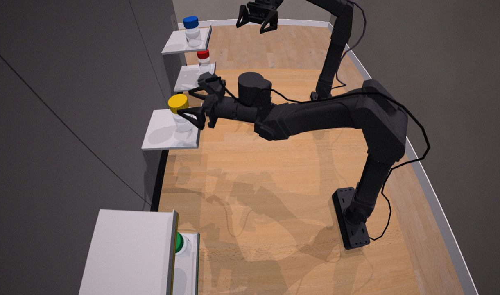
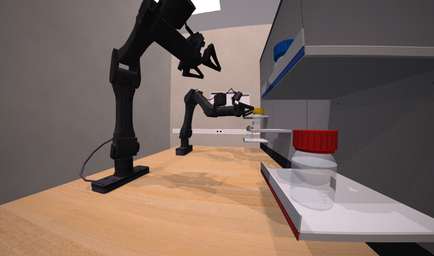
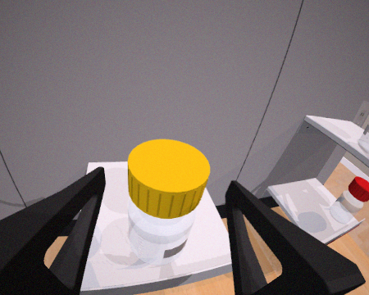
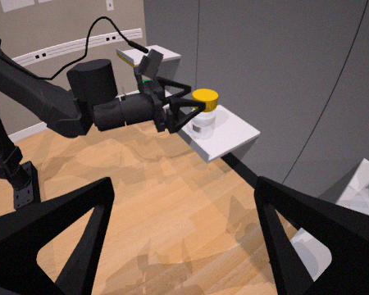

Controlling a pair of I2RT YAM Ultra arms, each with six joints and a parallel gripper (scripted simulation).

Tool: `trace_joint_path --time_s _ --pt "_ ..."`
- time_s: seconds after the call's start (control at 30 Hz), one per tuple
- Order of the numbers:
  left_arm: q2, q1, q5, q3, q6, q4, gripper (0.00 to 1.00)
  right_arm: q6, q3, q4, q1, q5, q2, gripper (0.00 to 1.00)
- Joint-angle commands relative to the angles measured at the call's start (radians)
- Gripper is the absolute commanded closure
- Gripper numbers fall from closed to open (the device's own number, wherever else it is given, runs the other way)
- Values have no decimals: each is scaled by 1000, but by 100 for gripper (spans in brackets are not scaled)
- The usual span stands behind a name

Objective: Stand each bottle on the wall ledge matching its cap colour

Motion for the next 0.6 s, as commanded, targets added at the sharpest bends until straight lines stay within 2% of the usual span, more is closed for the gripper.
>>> trace_joint_path --time_s 0.0,0.57 --pt "26 11 17 46 -4 -36 19 -11 28 -24 -10 -20 8 11" --pt "84 23 31 126 -4 -58 19 -12 29 -25 -10 -20 8 11"
